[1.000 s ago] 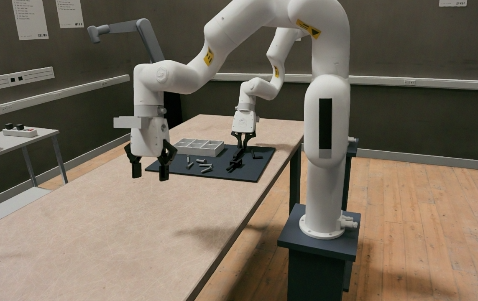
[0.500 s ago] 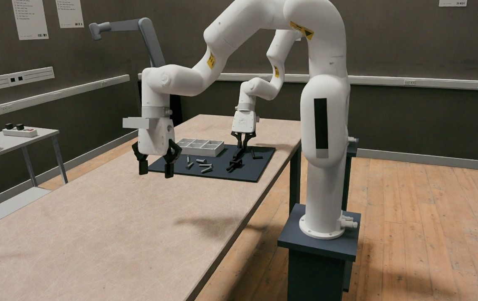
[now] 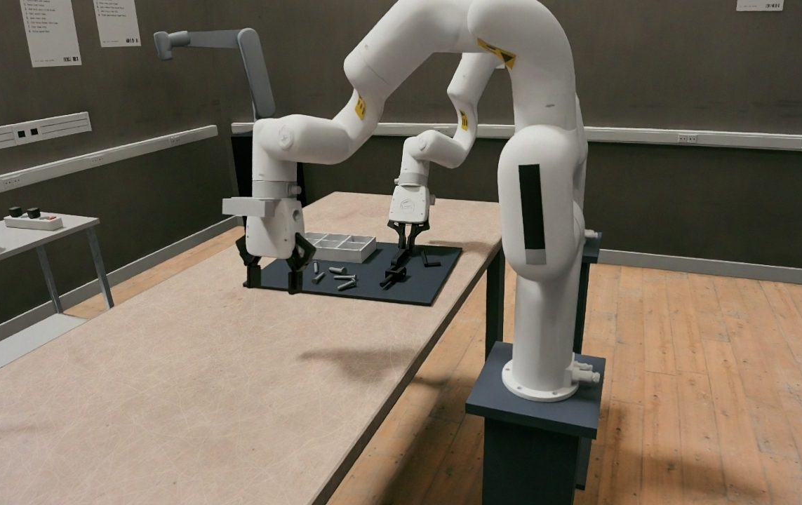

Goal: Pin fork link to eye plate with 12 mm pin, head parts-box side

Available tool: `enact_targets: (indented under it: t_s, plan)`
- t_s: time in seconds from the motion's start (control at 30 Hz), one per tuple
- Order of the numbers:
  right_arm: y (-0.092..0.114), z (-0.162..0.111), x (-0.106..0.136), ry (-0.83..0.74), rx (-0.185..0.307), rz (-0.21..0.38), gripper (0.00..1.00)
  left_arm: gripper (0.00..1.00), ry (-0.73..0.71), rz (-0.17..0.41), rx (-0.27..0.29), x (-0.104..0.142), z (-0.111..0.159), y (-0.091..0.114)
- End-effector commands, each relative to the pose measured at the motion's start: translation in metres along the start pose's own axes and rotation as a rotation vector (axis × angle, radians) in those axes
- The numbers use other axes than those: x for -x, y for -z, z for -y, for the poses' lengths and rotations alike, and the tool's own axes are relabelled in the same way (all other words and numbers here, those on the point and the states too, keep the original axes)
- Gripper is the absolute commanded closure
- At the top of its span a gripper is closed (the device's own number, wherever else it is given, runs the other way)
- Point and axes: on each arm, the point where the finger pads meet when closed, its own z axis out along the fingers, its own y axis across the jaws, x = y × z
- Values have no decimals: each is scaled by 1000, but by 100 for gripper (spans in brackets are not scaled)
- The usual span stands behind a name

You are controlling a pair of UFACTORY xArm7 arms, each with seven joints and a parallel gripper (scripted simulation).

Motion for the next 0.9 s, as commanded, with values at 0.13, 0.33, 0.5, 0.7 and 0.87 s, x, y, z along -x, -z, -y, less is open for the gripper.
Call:
enact_targets:
  t_s: [0.13,0.33,0.5,0.7,0.87]
  plan:
    - [1,1,1,2,-3,1,100,0,-1,9,13,26,-7,1]
    - [1,1,1,2,-3,1,100,0,-3,20,22,54,-12,0]
    - [1,1,1,2,-3,1,100,0,-4,29,28,73,-13,0]
    - [1,1,1,2,-3,1,100,0,-5,37,32,88,-14,0]
    - [1,1,1,2,-3,1,100,0,-7,50,38,112,-15,0]
